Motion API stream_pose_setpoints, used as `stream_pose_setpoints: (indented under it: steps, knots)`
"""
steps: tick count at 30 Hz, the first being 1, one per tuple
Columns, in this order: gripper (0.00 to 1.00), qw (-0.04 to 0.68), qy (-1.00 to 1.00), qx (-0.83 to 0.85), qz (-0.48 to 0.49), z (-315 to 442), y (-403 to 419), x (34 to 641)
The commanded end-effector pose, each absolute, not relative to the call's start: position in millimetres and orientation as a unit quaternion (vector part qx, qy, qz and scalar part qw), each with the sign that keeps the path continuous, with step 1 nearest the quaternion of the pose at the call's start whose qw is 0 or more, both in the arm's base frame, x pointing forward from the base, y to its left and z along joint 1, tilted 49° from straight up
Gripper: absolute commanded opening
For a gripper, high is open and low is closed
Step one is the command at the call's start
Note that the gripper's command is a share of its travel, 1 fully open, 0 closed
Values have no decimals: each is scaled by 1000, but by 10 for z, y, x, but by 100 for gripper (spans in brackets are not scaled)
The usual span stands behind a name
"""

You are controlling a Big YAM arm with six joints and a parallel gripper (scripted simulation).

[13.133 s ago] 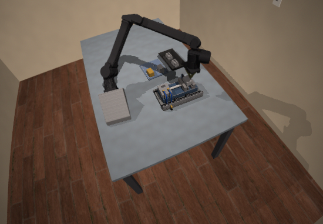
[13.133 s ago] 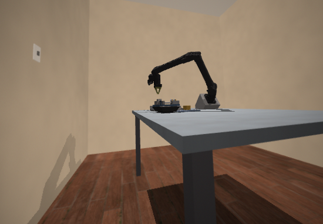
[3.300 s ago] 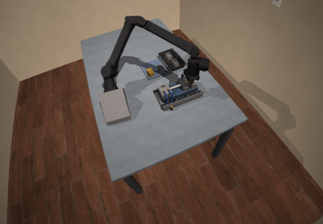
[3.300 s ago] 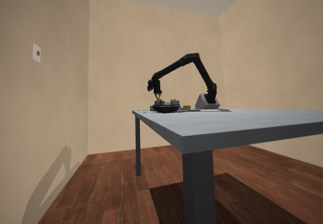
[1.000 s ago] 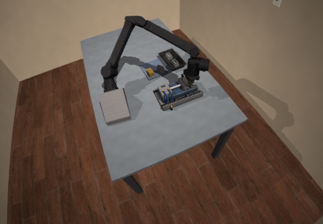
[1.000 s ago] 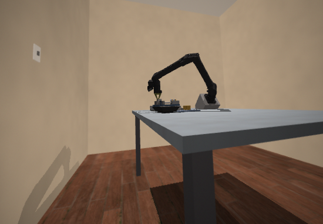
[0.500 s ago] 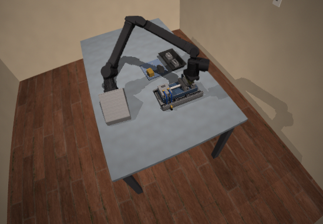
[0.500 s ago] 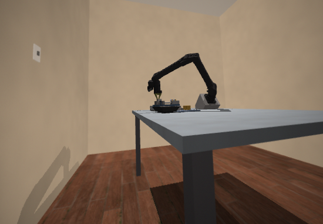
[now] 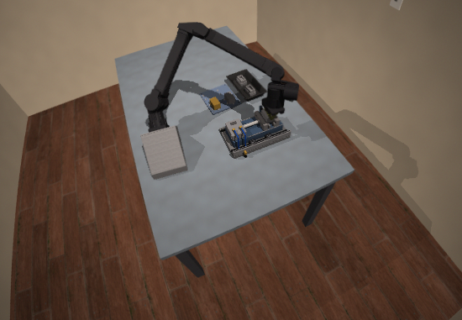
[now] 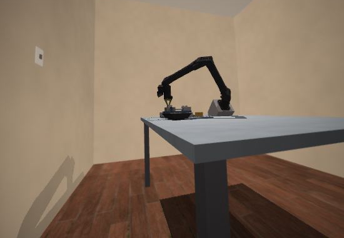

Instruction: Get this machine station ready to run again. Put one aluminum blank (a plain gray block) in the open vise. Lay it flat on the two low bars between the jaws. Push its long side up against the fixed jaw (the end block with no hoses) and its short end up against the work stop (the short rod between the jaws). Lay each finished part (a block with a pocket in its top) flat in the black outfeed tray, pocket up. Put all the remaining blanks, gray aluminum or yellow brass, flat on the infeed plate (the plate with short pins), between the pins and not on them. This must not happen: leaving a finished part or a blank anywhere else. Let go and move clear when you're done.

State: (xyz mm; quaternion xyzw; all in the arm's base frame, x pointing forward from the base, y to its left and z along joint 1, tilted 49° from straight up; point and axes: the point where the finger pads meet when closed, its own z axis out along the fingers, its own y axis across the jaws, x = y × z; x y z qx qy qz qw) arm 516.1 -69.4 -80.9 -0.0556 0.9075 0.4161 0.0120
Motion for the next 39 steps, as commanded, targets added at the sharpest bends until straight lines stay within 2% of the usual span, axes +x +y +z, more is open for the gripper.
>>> stream_pose_setpoints:
  steps: [1,39]
  knots:
    - [0,11,907,-66,415,-767,-550,5196]
    - [0,11,907,-66,416,-633,-491,5181]
